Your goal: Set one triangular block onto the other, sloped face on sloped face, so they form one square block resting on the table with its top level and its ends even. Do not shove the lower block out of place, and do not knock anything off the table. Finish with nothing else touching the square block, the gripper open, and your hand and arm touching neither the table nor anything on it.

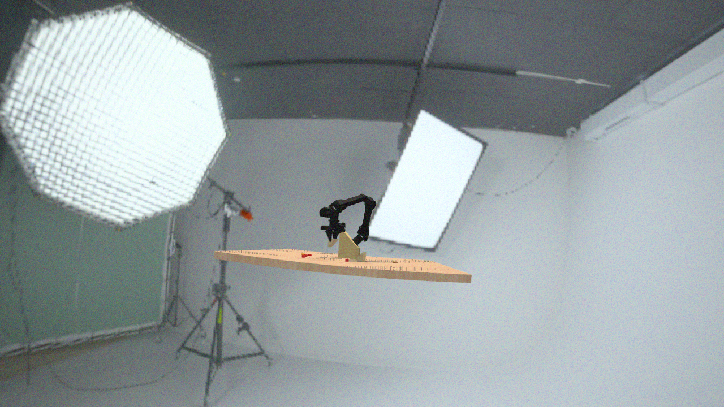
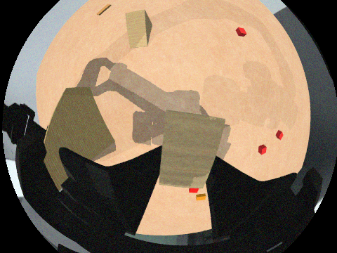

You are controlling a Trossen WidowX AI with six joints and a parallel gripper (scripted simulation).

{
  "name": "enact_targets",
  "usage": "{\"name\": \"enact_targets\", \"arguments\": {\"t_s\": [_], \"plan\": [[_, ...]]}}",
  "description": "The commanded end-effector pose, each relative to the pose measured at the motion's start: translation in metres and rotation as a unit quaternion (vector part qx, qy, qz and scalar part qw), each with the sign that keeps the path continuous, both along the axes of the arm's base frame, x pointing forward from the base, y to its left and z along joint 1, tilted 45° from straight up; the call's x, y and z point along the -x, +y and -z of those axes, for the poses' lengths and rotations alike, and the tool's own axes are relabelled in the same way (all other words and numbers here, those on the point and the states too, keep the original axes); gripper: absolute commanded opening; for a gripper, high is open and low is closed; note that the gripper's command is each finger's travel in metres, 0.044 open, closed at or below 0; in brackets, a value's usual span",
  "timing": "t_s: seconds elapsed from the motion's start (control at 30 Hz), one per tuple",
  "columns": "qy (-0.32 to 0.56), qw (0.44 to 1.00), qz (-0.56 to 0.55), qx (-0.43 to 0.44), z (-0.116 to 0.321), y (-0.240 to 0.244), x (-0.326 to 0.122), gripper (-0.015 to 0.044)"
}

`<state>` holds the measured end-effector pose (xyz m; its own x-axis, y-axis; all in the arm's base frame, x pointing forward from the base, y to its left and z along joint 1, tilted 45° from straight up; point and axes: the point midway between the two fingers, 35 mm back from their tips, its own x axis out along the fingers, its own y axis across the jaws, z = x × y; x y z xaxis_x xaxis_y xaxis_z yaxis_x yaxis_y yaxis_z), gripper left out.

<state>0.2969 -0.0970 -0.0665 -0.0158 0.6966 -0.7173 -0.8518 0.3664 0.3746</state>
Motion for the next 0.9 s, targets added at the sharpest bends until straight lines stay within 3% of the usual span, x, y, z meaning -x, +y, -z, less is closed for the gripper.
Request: {"name": "enact_targets", "arguments": {"t_s": [0.0,0.87], "plan": [[-0.007,1.000,-0.007,0.004,-0.001,-0.001,0.000,0.0000],[-0.005,1.000,-0.007,0.002,-0.112,0.049,0.017,0.0000]]}}
